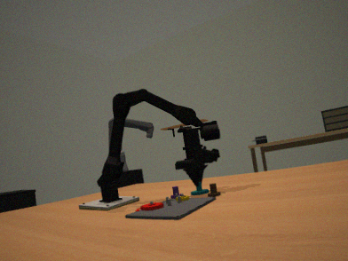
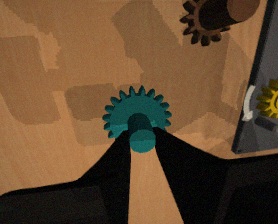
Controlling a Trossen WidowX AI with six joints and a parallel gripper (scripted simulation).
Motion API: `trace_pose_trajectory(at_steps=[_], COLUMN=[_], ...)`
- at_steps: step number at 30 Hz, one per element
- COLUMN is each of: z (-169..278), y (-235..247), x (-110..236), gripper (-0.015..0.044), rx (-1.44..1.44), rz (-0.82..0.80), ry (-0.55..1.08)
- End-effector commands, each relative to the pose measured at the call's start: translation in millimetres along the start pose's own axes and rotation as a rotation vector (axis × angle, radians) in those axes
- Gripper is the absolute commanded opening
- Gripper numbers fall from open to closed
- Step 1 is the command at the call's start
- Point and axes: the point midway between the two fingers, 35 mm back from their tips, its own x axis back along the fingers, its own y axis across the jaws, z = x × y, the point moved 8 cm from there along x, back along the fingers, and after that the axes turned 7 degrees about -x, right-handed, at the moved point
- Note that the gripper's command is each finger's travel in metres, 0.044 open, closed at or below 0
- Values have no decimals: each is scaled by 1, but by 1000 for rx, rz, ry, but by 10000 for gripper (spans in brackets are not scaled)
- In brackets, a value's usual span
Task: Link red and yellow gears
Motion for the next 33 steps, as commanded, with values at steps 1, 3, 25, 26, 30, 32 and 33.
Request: trace_pose_trajectory(at_steps=[1,3,25,26,30,32,33], z=[1,1,-9,-9,-10,-11,-11], y=[-1,-1,5,5,5,6,6], x=[3,4,42,44,51,55,57], gripper=[0,0,0,0,0,0,0], rx=[31,41,26,26,23,22,21], rz=[5,6,4,4,3,3,3], ry=[-6,-8,-6,-6,-6,-6,-6])
